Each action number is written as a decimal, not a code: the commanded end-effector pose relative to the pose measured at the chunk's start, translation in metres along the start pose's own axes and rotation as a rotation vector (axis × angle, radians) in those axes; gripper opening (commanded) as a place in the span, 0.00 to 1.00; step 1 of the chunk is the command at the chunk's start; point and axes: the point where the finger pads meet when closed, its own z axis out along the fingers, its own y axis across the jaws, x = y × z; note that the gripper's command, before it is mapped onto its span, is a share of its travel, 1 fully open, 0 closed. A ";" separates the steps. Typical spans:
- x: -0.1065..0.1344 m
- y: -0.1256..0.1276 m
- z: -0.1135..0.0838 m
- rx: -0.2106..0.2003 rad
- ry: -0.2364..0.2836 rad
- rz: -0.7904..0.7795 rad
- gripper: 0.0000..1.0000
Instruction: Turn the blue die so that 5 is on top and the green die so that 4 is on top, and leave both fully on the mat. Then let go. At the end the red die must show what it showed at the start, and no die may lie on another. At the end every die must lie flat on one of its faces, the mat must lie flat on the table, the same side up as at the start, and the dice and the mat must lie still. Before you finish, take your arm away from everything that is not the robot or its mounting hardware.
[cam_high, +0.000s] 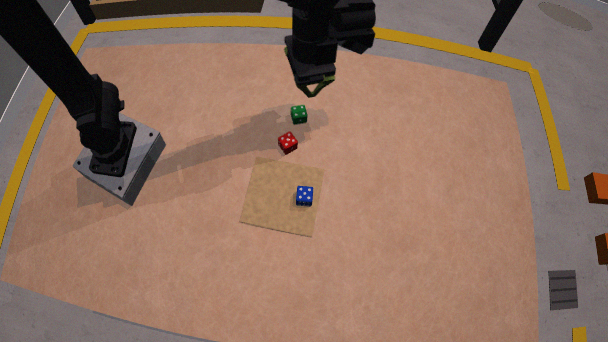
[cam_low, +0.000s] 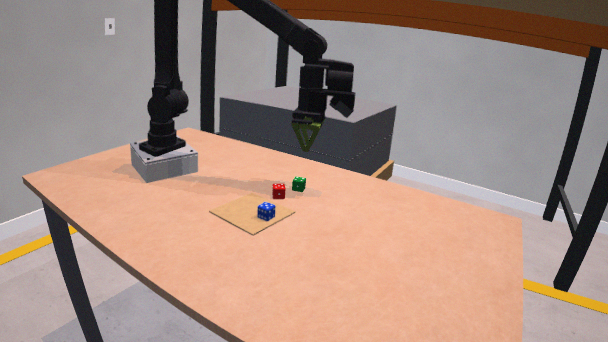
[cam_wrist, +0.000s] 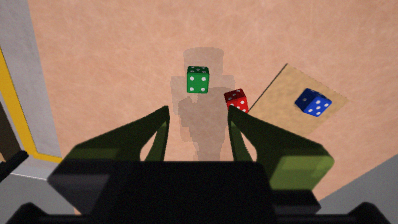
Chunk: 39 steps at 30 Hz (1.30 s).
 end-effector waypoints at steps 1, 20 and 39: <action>-0.010 0.000 -0.020 -0.003 -0.029 0.016 1.00; 0.001 -0.001 0.003 0.000 -0.003 0.286 1.00; 0.006 -0.003 0.016 0.004 0.002 0.809 1.00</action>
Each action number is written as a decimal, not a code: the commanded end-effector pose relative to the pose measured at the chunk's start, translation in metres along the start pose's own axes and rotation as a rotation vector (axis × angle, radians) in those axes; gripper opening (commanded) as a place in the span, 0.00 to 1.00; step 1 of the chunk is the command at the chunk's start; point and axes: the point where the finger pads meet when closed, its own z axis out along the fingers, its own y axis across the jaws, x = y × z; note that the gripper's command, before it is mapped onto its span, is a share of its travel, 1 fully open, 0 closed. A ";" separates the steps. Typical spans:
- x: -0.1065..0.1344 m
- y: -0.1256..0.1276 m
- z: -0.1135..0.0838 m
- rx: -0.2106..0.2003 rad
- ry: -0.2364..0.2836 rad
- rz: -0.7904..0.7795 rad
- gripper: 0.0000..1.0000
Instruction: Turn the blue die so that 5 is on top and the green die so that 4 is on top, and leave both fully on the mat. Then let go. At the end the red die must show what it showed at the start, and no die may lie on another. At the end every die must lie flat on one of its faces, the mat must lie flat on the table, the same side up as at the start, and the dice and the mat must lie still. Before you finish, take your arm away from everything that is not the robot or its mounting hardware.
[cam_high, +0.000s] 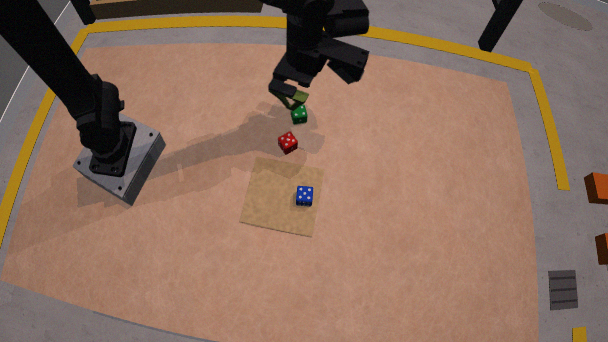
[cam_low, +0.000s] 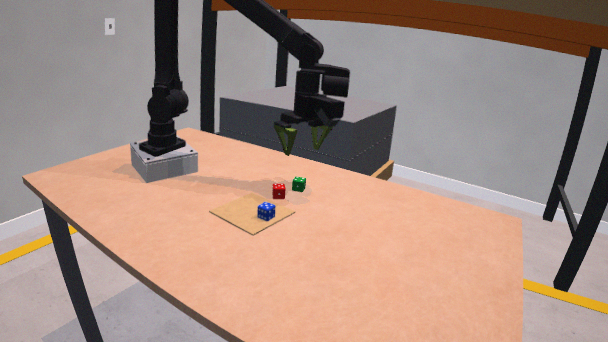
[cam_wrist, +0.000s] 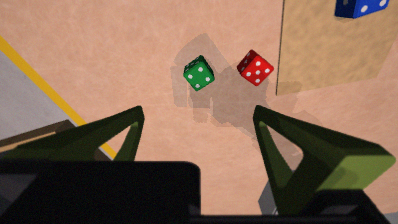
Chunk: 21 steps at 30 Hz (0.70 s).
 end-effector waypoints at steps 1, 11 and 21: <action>-0.008 0.001 0.003 -0.008 -0.016 0.141 1.00; -0.006 -0.001 0.010 -0.009 -0.014 0.463 1.00; -0.009 0.000 0.010 -0.019 -0.018 0.678 1.00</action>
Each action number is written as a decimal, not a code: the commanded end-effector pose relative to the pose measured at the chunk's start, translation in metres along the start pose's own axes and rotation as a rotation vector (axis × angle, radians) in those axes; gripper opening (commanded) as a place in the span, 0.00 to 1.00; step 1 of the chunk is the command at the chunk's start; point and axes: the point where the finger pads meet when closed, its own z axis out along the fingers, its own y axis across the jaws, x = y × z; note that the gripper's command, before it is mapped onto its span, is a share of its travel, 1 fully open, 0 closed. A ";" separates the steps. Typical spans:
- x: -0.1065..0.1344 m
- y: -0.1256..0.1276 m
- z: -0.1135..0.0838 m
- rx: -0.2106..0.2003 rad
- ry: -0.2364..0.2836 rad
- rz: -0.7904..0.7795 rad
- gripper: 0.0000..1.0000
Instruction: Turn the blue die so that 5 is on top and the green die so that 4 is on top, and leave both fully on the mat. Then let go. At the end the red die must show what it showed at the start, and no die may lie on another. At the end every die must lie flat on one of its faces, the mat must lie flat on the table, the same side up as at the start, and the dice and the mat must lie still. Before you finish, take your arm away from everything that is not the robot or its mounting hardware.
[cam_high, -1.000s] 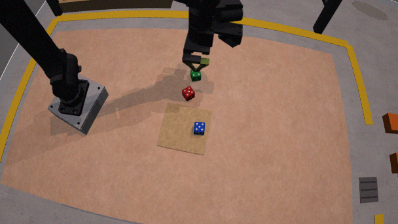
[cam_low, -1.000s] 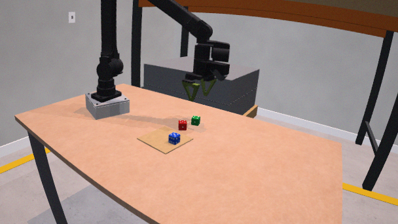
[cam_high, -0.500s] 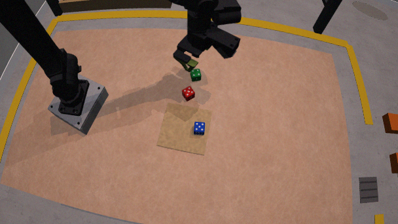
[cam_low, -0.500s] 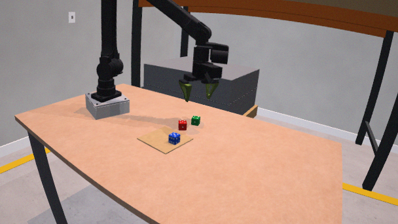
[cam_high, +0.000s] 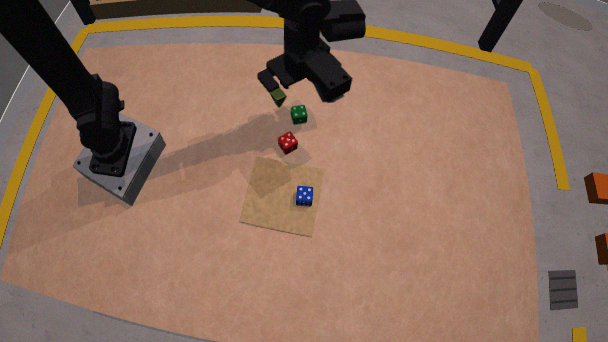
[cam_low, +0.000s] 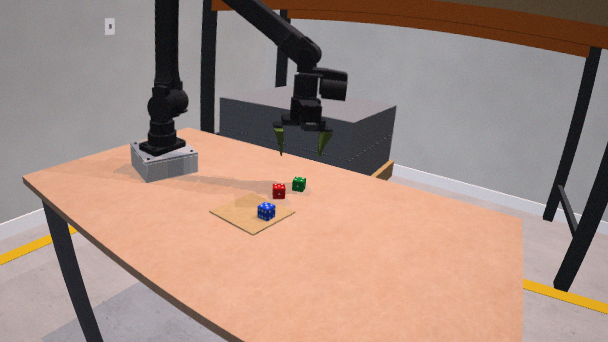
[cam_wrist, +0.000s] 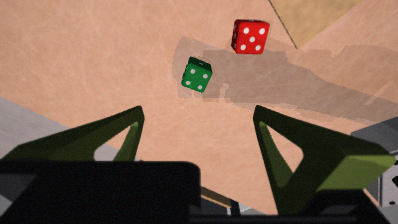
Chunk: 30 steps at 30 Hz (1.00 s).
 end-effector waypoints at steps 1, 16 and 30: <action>-0.008 0.003 0.005 -0.012 -0.009 0.153 1.00; -0.010 0.008 0.002 -0.024 -0.011 0.204 0.45; -0.010 0.008 0.002 -0.024 -0.011 0.203 0.45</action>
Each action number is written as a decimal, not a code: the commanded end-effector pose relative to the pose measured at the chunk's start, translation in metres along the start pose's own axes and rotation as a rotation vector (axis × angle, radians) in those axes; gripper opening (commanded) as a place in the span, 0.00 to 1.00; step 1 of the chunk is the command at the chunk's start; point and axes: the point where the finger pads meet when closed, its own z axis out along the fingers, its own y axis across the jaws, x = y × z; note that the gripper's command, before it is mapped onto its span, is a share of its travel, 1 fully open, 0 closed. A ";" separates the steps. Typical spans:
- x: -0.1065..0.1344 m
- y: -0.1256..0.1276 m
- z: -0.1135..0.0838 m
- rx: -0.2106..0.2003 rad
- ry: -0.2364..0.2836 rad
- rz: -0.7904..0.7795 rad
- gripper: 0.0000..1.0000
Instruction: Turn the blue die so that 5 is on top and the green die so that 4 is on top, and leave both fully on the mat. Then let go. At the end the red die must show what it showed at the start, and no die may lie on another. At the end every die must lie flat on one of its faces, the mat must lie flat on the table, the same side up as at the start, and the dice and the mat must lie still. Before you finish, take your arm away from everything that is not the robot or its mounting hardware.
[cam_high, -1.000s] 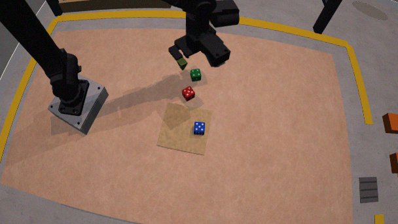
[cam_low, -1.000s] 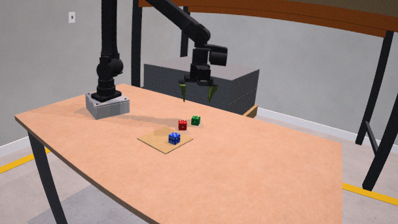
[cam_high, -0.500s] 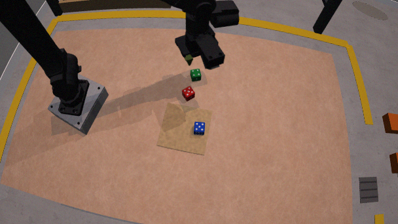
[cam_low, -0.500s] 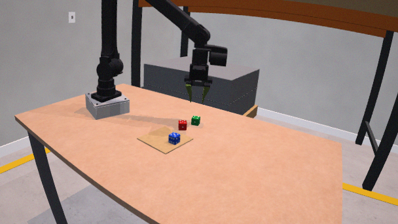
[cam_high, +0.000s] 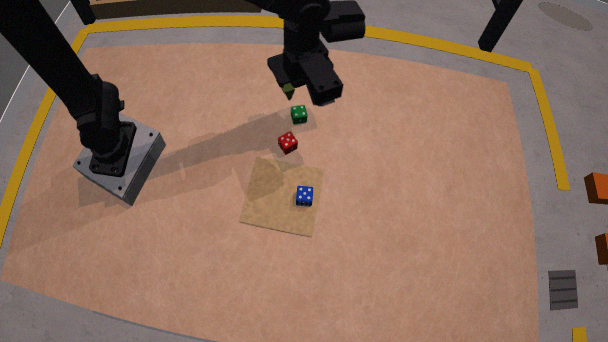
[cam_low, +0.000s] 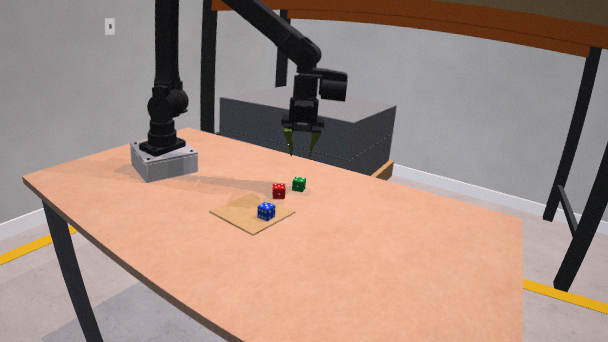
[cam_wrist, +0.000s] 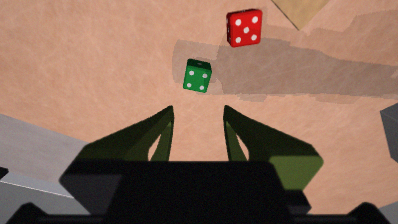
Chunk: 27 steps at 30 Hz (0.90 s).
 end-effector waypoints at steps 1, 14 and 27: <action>-0.008 0.009 0.000 -0.021 -0.008 0.028 0.45; -0.008 0.009 0.001 -0.020 -0.008 0.028 0.45; -0.007 0.003 0.010 -0.009 -0.006 0.038 0.45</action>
